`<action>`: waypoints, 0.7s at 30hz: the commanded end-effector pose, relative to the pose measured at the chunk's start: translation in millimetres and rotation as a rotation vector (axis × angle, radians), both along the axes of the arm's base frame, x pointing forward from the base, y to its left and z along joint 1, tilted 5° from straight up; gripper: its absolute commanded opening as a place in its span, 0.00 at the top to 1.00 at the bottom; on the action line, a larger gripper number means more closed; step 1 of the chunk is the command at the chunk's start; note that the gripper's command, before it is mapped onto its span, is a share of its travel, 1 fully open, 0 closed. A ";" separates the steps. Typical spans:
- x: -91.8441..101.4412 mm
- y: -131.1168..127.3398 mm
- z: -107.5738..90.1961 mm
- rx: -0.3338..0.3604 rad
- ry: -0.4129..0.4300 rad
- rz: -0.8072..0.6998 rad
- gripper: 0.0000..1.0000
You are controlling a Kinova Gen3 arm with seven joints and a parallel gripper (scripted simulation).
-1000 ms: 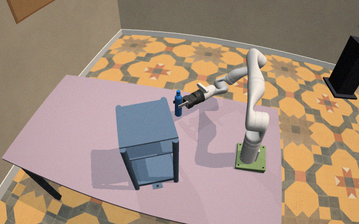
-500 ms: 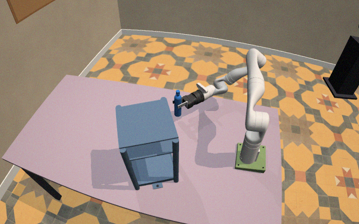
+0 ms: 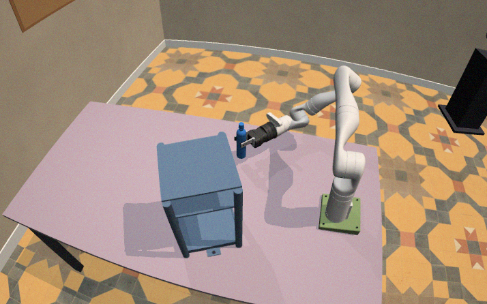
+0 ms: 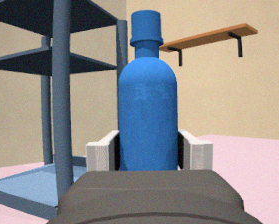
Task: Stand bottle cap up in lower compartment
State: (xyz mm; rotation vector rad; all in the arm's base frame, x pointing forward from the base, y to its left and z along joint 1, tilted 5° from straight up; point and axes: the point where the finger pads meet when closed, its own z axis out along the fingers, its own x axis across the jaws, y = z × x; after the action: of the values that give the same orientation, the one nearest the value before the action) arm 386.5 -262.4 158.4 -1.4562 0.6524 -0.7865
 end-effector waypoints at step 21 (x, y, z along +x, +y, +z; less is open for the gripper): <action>-4.0 12.6 0.1 -0.001 -0.001 0.000 1.00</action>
State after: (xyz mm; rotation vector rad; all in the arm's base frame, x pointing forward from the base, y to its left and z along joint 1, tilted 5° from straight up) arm 383.6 -251.5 157.3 -1.4579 0.6519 -0.7880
